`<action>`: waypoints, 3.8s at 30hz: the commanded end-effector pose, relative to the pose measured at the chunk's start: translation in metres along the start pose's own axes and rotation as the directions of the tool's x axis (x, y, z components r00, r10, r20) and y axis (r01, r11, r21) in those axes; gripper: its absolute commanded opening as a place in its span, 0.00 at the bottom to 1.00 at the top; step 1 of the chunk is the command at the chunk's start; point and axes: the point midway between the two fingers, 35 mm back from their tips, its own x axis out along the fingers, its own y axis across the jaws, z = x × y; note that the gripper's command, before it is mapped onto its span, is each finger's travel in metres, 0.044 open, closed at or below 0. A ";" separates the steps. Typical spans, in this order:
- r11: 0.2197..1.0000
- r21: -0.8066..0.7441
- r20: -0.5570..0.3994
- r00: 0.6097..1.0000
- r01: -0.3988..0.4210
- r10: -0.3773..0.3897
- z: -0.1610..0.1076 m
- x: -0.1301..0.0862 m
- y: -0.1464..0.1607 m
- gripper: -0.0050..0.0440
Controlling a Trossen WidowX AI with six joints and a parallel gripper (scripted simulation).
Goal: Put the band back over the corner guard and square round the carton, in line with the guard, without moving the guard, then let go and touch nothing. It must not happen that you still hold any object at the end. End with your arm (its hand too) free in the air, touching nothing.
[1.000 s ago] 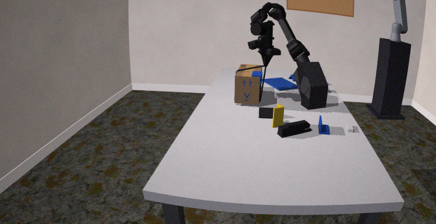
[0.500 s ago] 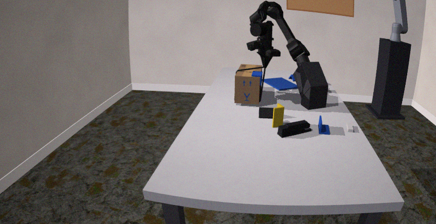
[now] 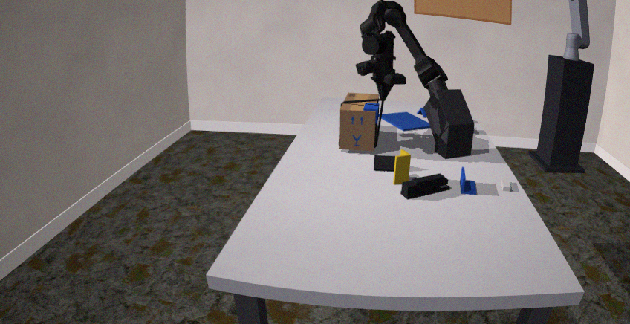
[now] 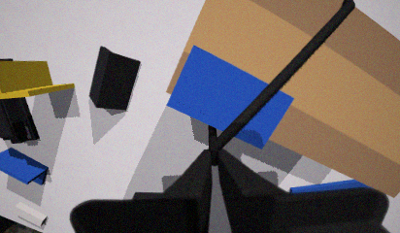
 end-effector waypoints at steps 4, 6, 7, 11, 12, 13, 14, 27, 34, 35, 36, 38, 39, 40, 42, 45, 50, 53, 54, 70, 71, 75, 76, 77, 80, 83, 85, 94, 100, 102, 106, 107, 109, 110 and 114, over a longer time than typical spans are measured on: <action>1.000 -0.013 -0.016 1.000 -0.015 0.015 -0.003 0.000 0.008 0.10; 1.000 -0.013 -0.016 1.000 -0.015 0.015 -0.003 0.000 0.008 0.10; 1.000 -0.013 -0.016 1.000 -0.015 0.015 -0.003 0.000 0.008 0.10; 1.000 -0.013 -0.016 1.000 -0.016 0.015 0.001 0.000 0.007 0.10; 1.000 -0.013 -0.016 1.000 -0.016 0.015 0.001 0.000 0.007 0.10; 1.000 -0.013 -0.016 1.000 -0.016 0.015 0.002 0.000 0.006 0.10; 1.000 -0.013 -0.016 1.000 -0.016 0.016 0.004 0.000 0.005 0.10; 1.000 -0.013 -0.016 1.000 -0.016 0.016 0.023 0.000 -0.005 0.10; 1.000 -0.013 -0.016 1.000 -0.015 0.015 0.029 0.000 -0.009 0.10; 1.000 -0.013 -0.016 1.000 -0.015 0.015 0.030 0.001 -0.010 0.10; 1.000 -0.013 -0.016 1.000 -0.015 0.015 0.031 0.001 -0.010 0.10; 1.000 -0.013 -0.016 1.000 -0.015 0.015 0.031 0.001 -0.010 0.10; 1.000 -0.013 -0.016 1.000 -0.015 0.015 0.031 0.001 -0.010 0.10; 1.000 -0.013 -0.016 1.000 -0.015 0.015 0.031 0.001 -0.010 0.10; 1.000 -0.013 -0.016 1.000 -0.015 0.015 0.031 0.001 -0.010 0.10; 1.000 -0.013 -0.016 1.000 -0.015 0.015 0.031 0.003 -0.010 0.10; 1.000 -0.013 -0.016 1.000 -0.015 0.015 0.031 0.007 -0.010 0.10; 1.000 -0.013 -0.016 1.000 -0.015 0.015 0.031 0.010 -0.010 0.10; 1.000 -0.013 -0.016 1.000 -0.015 0.015 0.031 0.011 -0.010 0.10; 1.000 -0.007 -0.017 1.000 -0.011 0.011 0.031 0.017 -0.011 0.14; 1.000 -0.007 -0.017 1.000 -0.011 0.011 0.031 0.017 -0.011 0.19; 1.000 -0.007 -0.017 1.000 -0.011 0.011 0.031 0.017 -0.011 0.34; 1.000 -0.007 -0.017 1.000 -0.011 0.011 0.031 0.017 -0.011 0.34; 1.000 -0.007 -0.017 1.000 -0.011 0.011 0.031 0.017 -0.011 0.34; 1.000 -0.007 -0.017 1.000 -0.011 0.011 0.031 0.017 -0.011 0.34; 1.000 -0.007 -0.017 1.000 -0.011 0.011 0.031 0.017 -0.011 0.34; 1.000 -0.007 -0.017 1.000 -0.011 0.011 0.031 0.017 -0.011 0.34; 1.000 -0.008 -0.016 1.000 -0.010 0.010 0.031 -0.011 -0.012 0.34; 1.000 -0.008 -0.016 1.000 -0.010 0.010 0.031 -0.013 -0.012 0.34; 1.000 -0.016 -0.011 1.000 -0.012 0.012 0.039 -0.010 -0.022 0.24; 1.000 -0.014 -0.014 1.000 -0.018 0.018 0.073 -0.011 -0.089 0.10; 1.000 -0.013 -0.016 1.000 -0.016 0.016 0.077 -0.010 -0.101 0.10; 1.000 -0.013 -0.016 1.000 -0.015 0.015 0.079 -0.010 -0.106 0.10; 1.000 -0.013 -0.016 1.000 -0.015 0.015 0.079 -0.010 -0.106 0.10; 1.000 -0.013 -0.016 1.000 -0.015 0.015 0.079 -0.010 -0.106 0.10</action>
